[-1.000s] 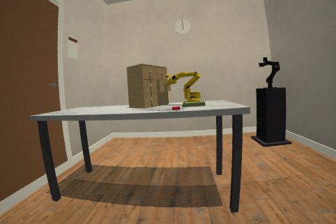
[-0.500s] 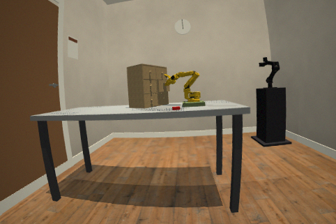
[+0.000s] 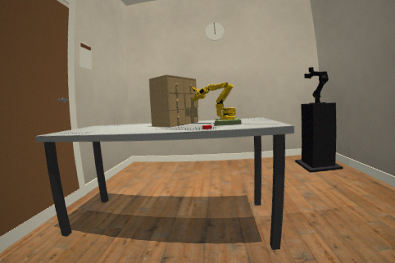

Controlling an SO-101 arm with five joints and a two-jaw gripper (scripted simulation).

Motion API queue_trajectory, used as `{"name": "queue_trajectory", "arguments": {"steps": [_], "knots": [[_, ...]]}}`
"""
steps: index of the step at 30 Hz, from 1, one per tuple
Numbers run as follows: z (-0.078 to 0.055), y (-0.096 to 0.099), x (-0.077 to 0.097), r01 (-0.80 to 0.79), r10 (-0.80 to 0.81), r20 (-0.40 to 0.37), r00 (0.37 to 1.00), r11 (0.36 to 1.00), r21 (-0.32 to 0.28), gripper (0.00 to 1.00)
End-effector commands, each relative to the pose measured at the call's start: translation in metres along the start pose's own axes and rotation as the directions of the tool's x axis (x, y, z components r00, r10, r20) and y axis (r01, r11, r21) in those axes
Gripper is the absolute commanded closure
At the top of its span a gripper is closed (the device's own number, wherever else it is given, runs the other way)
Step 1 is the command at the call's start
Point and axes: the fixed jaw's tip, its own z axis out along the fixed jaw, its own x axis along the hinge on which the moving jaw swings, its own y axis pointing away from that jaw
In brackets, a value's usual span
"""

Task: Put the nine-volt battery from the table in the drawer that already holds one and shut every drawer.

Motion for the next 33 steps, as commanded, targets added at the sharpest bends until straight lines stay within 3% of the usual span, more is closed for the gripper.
{"name": "queue_trajectory", "arguments": {"steps": [1,21,33], "knots": [[0.005,-0.002,-0.002,0.002,-0.002,-0.001,1.0,1.0,0.008,1.0],[0.016,-0.001,-0.008,0.003,-0.003,-0.001,1.0,1.0,0.006,1.0],[0.016,-0.001,-0.008,0.003,-0.003,-0.001,1.0,1.0,0.006,1.0]]}}
